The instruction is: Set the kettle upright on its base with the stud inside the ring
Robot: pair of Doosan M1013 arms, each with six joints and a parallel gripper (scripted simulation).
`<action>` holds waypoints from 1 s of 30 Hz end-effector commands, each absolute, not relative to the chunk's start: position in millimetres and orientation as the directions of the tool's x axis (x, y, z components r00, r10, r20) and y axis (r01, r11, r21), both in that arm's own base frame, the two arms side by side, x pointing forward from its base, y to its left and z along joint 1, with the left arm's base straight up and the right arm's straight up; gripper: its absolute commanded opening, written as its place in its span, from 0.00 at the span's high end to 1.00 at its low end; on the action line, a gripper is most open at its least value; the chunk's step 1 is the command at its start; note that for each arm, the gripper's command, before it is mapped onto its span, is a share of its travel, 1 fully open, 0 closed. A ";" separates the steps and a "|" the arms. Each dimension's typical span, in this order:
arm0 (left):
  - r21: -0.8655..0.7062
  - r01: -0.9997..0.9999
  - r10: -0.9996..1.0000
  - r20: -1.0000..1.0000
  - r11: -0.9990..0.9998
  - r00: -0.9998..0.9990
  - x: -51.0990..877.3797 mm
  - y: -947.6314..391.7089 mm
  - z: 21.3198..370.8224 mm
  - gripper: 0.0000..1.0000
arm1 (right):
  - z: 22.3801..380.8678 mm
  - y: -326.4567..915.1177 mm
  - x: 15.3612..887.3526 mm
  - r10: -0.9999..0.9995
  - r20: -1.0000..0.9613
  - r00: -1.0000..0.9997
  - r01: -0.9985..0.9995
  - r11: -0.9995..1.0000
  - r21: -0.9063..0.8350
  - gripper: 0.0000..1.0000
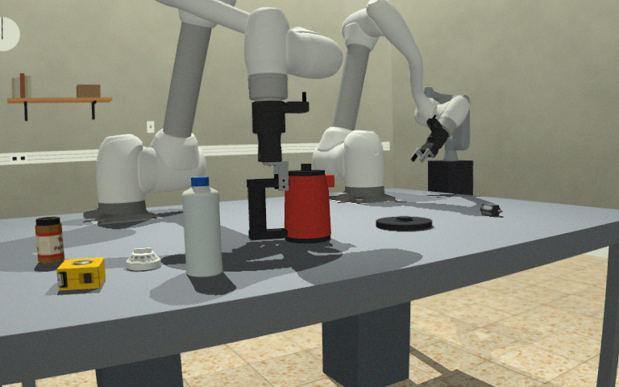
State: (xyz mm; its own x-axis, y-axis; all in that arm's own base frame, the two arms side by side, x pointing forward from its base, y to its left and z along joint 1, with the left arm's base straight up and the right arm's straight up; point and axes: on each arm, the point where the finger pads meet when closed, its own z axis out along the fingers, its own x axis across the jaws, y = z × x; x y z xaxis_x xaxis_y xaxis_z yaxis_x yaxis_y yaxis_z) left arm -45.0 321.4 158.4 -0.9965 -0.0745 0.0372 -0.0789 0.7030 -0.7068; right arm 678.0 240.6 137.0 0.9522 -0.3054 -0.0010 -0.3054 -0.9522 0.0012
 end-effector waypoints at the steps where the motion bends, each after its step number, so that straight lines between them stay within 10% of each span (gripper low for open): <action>1: -0.706 -0.079 -0.074 0.038 0.704 -0.997 -45.1 321.7 158.8 0.00 | 138.0 240.8 678.4 -0.305 0.000 0.952 -0.305 -0.952 0.000 0.00; 5: -0.706 -0.079 -0.074 0.038 0.704 -0.997 -45.1 321.7 158.8 0.00 | 138.0 240.8 678.4 -0.305 0.000 0.952 -0.305 -0.952 0.000 0.00; 6: -0.706 -0.079 -0.074 0.038 0.704 -0.997 -45.1 321.7 158.8 0.00 | 138.0 240.8 678.4 -0.305 0.000 0.952 -0.305 -0.952 0.000 1.00; 30: -0.706 -0.079 -0.074 0.038 0.704 -0.997 -45.1 321.7 158.8 0.00 | 138.0 240.8 678.4 -0.305 0.000 0.952 -0.305 -0.952 0.000 1.00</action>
State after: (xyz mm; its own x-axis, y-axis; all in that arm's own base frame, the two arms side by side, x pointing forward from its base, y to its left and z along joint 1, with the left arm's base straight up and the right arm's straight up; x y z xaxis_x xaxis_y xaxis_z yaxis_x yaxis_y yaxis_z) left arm -45.0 321.4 158.4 -0.9965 -0.0745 0.0372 -0.0789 0.7030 -0.7068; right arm 678.0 240.6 137.0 0.9522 -0.3054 -0.0010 -0.3054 -0.9522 0.0012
